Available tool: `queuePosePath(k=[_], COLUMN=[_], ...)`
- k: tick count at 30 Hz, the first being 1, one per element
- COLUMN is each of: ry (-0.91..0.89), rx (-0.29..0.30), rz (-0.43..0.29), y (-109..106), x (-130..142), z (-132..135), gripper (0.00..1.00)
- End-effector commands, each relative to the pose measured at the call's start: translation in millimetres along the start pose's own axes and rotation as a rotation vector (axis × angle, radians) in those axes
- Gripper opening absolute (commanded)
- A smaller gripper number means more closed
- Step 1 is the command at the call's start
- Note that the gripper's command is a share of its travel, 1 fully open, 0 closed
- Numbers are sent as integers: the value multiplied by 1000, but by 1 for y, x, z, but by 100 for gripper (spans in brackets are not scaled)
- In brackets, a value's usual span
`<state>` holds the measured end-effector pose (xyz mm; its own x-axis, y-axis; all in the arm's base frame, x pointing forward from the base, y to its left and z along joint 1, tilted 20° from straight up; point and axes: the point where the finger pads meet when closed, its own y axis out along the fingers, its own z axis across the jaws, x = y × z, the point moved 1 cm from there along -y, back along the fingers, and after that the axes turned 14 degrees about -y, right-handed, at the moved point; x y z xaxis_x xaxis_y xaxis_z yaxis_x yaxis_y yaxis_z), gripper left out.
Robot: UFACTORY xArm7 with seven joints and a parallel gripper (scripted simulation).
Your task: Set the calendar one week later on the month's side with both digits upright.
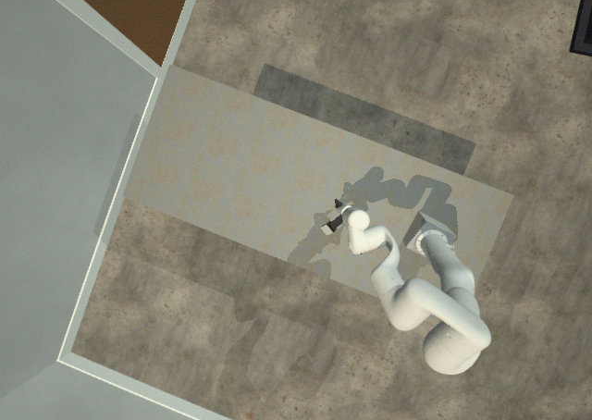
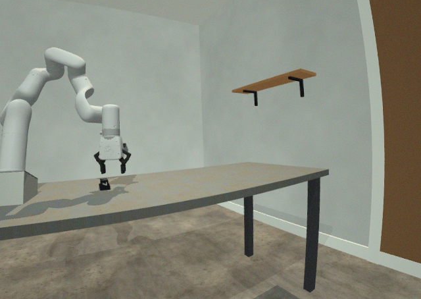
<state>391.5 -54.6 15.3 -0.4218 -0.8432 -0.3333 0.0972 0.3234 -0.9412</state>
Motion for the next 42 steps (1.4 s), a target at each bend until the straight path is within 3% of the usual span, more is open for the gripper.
queuePosePath(k=[1, 7, 17, 23, 42], ry=[16, 235, 297, 529, 529], rx=[1, 1, 1, 2, 2], rz=[0, 0, 0, 0, 0], y=[-1, -1, -1, -1, -1], x=[1, 5, 15, 20, 29], z=[2, 3, 5, 7, 9], gripper=[100, 100, 100, 100, 100])
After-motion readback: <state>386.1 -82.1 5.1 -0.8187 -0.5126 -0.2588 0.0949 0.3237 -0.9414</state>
